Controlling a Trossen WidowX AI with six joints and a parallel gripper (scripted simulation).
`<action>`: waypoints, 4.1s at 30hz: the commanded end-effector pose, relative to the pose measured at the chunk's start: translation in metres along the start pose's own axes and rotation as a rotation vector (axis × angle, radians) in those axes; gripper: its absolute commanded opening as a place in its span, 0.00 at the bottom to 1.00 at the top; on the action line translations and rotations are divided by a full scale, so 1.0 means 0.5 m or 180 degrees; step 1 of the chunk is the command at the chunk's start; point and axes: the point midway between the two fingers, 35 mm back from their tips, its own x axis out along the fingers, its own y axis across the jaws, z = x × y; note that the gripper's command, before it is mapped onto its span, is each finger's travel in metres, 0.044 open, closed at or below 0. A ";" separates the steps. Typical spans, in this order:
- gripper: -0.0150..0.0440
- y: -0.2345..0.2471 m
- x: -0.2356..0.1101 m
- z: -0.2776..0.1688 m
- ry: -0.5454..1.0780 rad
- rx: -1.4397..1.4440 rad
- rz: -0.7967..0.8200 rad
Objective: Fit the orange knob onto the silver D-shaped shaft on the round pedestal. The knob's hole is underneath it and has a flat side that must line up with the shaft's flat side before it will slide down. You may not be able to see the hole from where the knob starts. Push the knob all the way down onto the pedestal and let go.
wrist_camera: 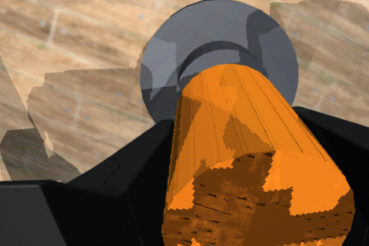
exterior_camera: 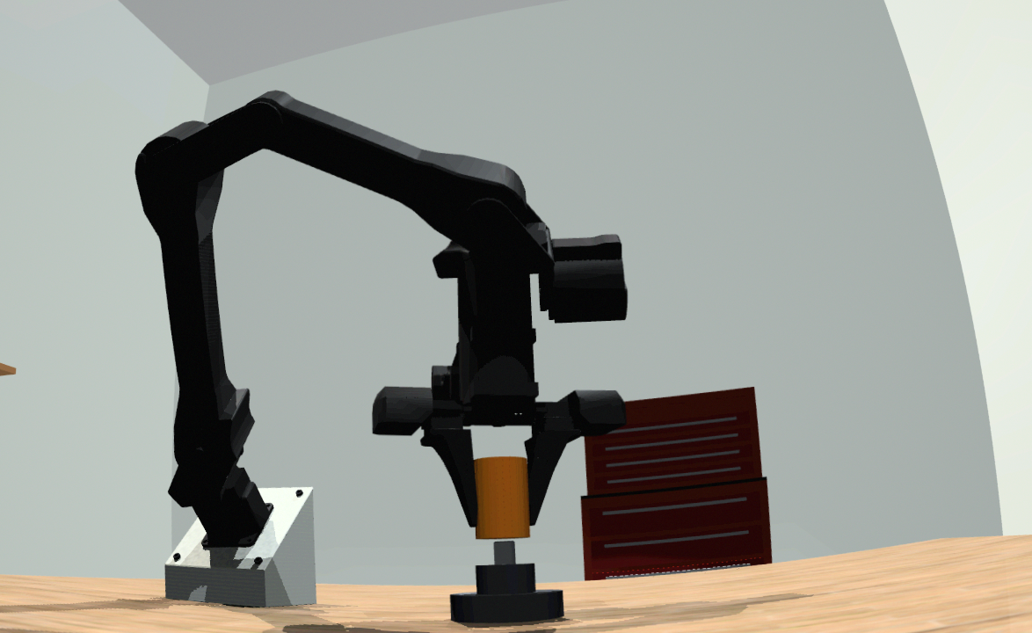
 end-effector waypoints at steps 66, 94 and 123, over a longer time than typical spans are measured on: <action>0.25 -0.001 0.006 -0.002 0.0015 -0.1253 -0.0009; 0.25 -0.003 0.001 0.002 0.0015 -0.1920 -0.0008; 0.25 -0.003 -0.004 0.000 0.0015 -0.2091 -0.0008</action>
